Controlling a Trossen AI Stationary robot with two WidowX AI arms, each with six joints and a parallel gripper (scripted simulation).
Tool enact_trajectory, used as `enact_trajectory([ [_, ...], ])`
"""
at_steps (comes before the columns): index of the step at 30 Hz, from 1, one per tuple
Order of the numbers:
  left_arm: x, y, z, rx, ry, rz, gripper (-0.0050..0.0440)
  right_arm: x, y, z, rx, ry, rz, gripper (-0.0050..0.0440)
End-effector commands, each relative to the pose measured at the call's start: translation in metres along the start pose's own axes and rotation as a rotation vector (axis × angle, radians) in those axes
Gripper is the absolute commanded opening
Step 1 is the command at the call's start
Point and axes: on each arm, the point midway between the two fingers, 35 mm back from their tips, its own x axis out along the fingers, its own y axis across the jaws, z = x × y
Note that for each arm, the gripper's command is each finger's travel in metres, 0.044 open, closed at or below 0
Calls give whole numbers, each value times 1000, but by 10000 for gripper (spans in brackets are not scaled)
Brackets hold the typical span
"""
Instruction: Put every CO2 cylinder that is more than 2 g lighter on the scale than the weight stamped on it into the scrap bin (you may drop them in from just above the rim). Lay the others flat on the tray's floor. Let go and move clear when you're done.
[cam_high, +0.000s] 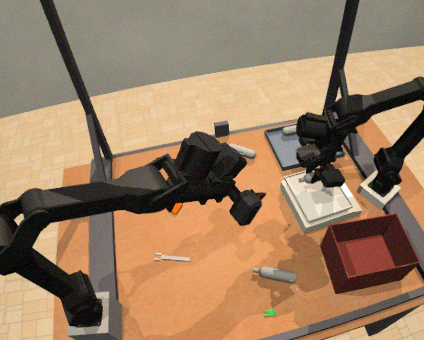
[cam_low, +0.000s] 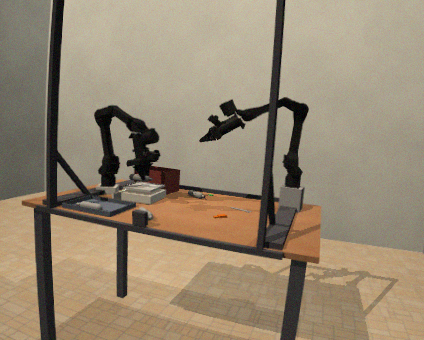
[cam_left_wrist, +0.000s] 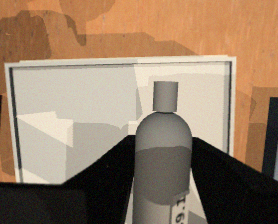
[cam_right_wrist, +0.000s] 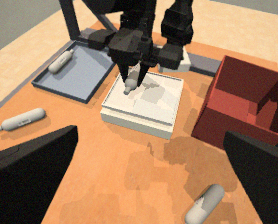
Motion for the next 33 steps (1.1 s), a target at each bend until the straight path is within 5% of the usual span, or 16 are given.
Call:
enact_trajectory([
  [1,-42,-1,17,0,-54,-13,-3,-5,1,8,-2,-25,2,440],
  [7,-68,-1,23,1,-38,-10,-5,-5,1,8,-2,-25,2,440],
  [19,-71,20,33,-4,-54,-7,-50,1,-3,9,53,-16,-84,440],
  [33,-84,154,45,12,-134,68,-50,-3,-19,10,314,-110,-555,440],
])
